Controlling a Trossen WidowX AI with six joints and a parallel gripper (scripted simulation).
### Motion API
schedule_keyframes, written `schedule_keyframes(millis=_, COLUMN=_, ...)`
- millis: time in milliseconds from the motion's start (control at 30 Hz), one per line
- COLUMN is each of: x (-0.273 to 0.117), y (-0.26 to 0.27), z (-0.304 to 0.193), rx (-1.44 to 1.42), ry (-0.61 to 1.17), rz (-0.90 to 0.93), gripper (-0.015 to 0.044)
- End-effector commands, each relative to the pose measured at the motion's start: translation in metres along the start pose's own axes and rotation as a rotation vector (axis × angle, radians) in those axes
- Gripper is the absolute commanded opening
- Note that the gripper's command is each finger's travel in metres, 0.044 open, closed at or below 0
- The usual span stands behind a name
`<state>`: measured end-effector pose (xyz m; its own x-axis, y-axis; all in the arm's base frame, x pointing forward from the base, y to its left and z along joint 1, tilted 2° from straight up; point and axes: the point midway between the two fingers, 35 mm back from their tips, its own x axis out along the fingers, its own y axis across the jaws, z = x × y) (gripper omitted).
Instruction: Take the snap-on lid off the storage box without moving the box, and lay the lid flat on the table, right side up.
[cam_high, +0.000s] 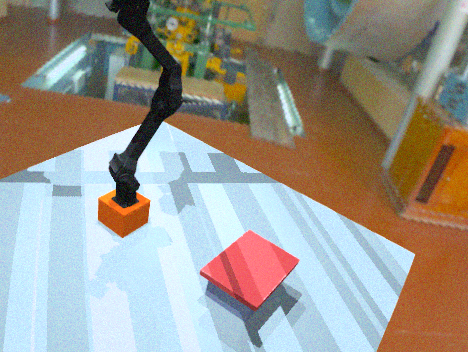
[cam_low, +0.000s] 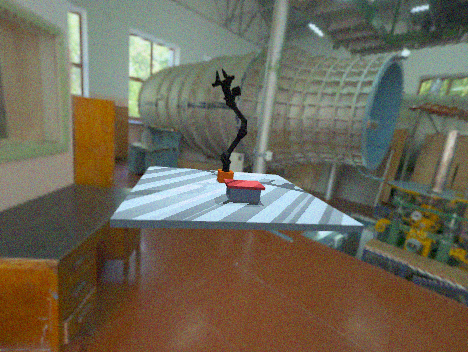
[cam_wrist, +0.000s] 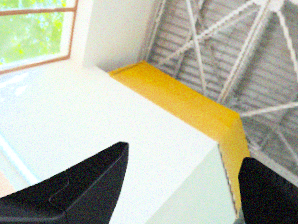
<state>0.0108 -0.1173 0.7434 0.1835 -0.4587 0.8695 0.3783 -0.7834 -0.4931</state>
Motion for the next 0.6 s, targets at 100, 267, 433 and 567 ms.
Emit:
schedule_keyframes(millis=100, x=-0.004, y=0.055, z=-0.011, rx=0.433, ry=0.046, rz=0.104, gripper=0.0235)
schedule_keyframes(millis=267, x=-0.011, y=0.105, z=-0.003, rx=0.786, ry=0.082, rz=0.213, gripper=0.0235)
schedule_keyframes(millis=433, x=-0.023, y=0.153, z=0.017, rx=1.108, ry=0.130, rz=0.337, gripper=0.0235)
schedule_keyframes(millis=567, x=-0.038, y=0.193, z=0.039, rx=1.361, ry=0.195, rz=0.451, gripper=0.0235)
